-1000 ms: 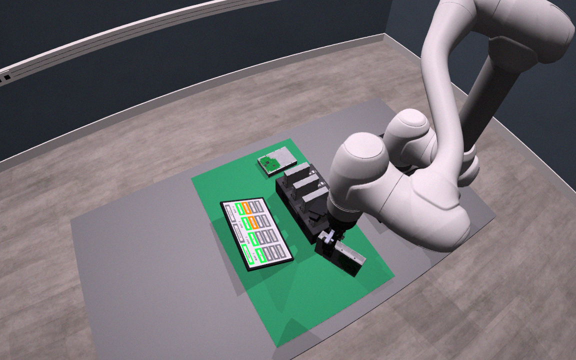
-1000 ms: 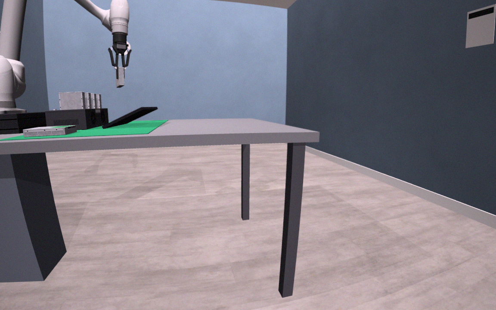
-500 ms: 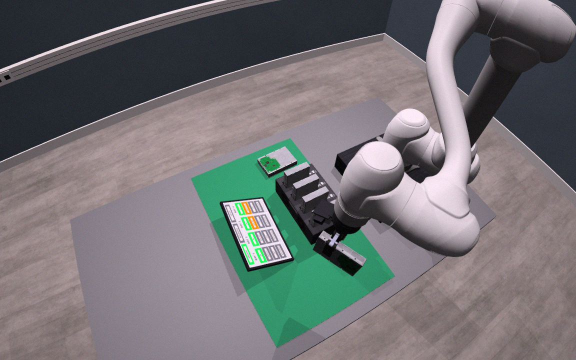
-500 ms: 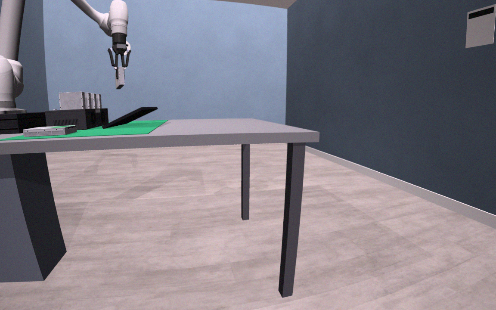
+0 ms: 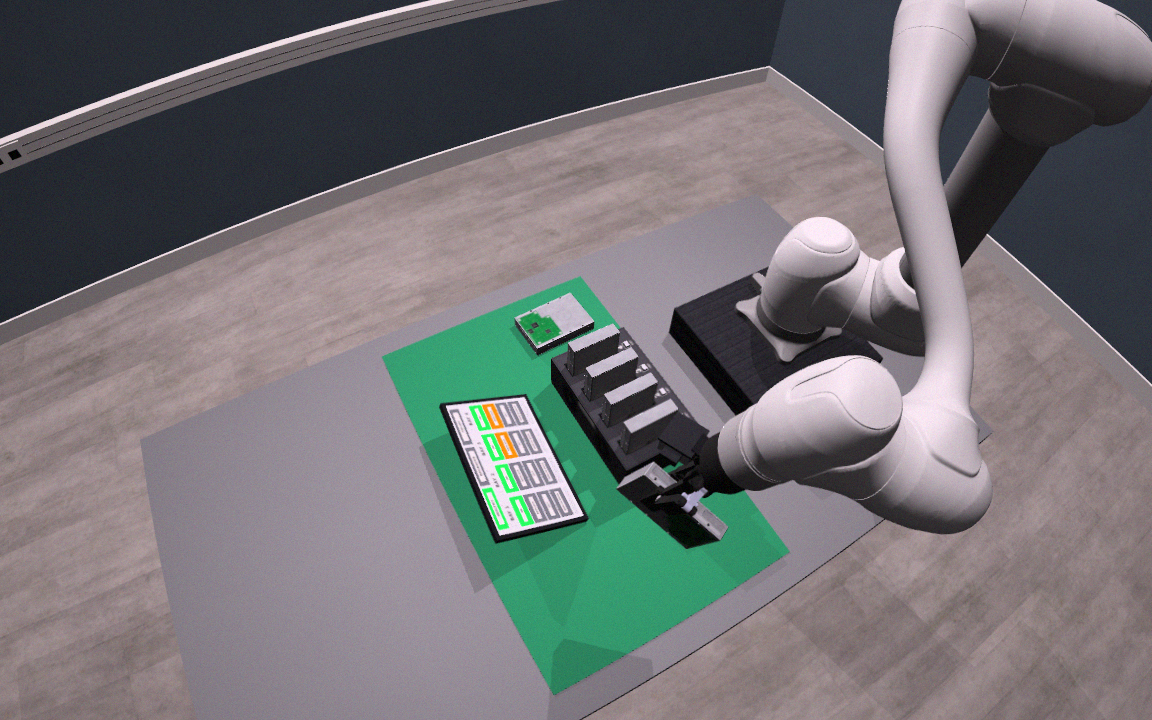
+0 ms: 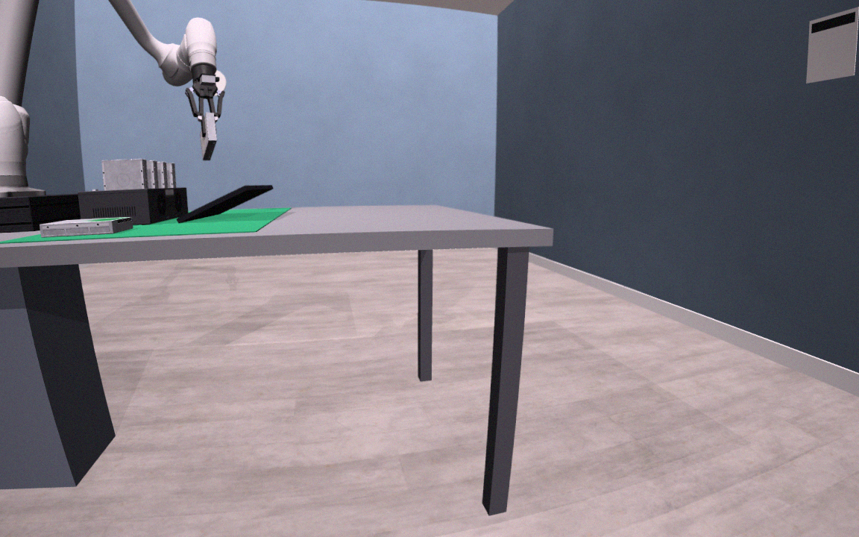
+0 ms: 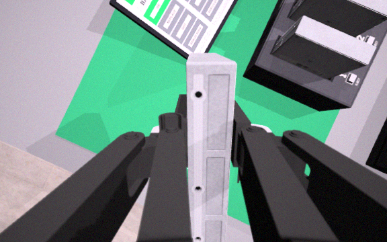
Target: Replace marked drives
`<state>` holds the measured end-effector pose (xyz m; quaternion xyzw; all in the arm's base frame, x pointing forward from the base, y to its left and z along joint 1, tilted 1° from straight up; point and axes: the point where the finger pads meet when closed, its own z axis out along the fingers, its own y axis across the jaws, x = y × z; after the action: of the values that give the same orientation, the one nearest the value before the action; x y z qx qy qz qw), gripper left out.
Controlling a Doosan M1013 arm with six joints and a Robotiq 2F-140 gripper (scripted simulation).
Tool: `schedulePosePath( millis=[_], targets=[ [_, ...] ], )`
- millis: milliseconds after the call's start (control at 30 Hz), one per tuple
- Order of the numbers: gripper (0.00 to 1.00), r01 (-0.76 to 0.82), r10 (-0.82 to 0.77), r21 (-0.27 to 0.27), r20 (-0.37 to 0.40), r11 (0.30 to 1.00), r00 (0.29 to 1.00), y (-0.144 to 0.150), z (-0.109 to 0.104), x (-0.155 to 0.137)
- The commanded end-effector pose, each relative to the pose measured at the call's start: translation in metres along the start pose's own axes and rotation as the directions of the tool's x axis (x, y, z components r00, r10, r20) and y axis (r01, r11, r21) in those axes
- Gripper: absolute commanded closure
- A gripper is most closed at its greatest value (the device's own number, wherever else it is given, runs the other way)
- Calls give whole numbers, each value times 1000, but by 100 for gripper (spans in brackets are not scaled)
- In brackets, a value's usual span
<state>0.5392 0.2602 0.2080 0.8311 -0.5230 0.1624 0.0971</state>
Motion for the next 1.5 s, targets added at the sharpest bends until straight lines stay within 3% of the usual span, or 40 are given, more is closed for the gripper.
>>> schedulePosePath(
  millis=[0,367,833,1200,1467],
  targets=[
    [90,-2,2,2,-16,1000,1000,-1,-1,0],
    [90,-1,1,-3,-73,1000,997,1,0,0],
    [90,-2,2,0,-379,1000,925,0,0,0],
    [90,-2,2,1,-407,1000,913,0,-1,0],
    [90,-2,1,-2,-519,1000,855,0,0,1]
  ],
)
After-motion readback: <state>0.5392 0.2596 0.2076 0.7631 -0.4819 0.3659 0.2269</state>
